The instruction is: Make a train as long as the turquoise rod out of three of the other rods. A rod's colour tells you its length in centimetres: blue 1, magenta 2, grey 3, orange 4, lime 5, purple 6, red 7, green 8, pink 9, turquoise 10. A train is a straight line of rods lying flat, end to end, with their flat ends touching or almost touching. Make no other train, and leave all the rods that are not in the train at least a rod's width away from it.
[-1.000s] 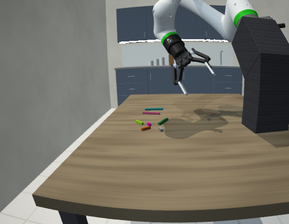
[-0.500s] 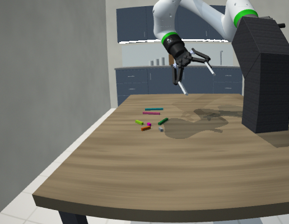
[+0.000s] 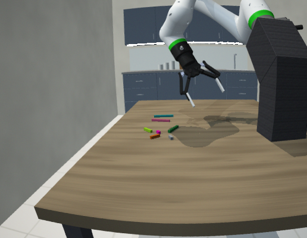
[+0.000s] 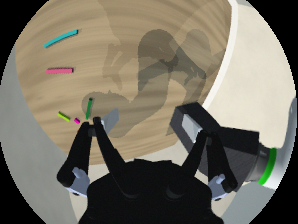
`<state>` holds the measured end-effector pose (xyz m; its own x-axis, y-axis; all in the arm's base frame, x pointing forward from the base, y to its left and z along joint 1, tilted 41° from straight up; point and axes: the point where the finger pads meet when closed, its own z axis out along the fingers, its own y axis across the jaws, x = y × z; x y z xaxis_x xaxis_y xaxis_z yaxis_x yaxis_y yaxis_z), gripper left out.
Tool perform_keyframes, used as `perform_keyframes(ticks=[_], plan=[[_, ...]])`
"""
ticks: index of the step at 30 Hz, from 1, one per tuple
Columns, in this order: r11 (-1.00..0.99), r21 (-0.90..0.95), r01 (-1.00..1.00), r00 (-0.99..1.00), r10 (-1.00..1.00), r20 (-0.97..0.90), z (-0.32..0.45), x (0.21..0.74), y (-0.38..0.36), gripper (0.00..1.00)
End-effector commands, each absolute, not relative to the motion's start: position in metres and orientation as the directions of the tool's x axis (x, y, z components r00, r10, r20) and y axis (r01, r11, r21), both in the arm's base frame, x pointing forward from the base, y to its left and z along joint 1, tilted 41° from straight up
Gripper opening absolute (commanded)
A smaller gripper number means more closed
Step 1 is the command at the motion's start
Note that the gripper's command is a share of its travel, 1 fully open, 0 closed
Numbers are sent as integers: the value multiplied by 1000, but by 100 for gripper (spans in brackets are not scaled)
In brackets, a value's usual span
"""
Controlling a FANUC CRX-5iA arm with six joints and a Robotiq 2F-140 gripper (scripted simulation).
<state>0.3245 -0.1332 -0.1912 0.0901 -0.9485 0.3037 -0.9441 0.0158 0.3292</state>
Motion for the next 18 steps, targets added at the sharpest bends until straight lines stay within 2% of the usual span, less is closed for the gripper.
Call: perform_keyframes(ticks=[1, 2, 11, 15, 16, 18], plan=[[-52, 338, -940, 168, -931, 325, -190, 330, -149, 100], [-142, 364, -921, 273, -899, 341, -188, 338, -162, 100], [-409, 461, -787, 586, -730, 352, -184, 370, -191, 100], [-473, 488, -733, 660, -668, 344, -184, 379, -195, 100], [-537, 518, -665, 735, -592, 330, -185, 389, -196, 100], [-537, 518, -665, 735, -592, 330, -185, 389, -196, 100]])
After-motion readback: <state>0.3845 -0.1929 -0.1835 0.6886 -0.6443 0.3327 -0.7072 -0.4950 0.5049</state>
